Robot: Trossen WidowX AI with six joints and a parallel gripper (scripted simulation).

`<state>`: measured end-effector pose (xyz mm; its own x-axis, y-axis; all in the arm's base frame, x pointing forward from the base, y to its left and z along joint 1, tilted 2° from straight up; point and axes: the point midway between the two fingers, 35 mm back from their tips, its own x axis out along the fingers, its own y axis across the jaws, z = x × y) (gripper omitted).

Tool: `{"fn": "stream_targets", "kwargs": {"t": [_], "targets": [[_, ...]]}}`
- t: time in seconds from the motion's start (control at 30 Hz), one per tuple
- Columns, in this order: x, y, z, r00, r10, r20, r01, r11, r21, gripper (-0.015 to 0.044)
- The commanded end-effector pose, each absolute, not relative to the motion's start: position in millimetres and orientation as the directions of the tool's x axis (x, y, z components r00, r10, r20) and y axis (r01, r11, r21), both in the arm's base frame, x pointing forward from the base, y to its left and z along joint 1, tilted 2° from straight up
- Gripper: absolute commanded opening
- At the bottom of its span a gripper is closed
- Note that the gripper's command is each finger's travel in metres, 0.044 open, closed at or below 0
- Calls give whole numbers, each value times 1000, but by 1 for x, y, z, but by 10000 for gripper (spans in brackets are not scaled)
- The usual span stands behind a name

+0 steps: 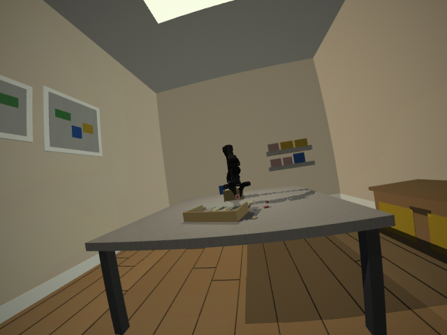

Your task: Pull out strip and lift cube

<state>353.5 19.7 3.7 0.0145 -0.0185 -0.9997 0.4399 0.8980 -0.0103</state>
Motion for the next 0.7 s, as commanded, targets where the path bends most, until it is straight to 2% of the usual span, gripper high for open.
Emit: {"fn": "stream_targets", "kwargs": {"t": [0.0, 0.33, 0.67], "targets": [[339, 19, 1, 5, -22, -1000, 439, 898, -17, 0], [305, 17, -2, 2, -22, -1000, 439, 898, -19, 0], [305, 18, 34, 2, -22, -1000, 439, 898, -18, 0]]}}
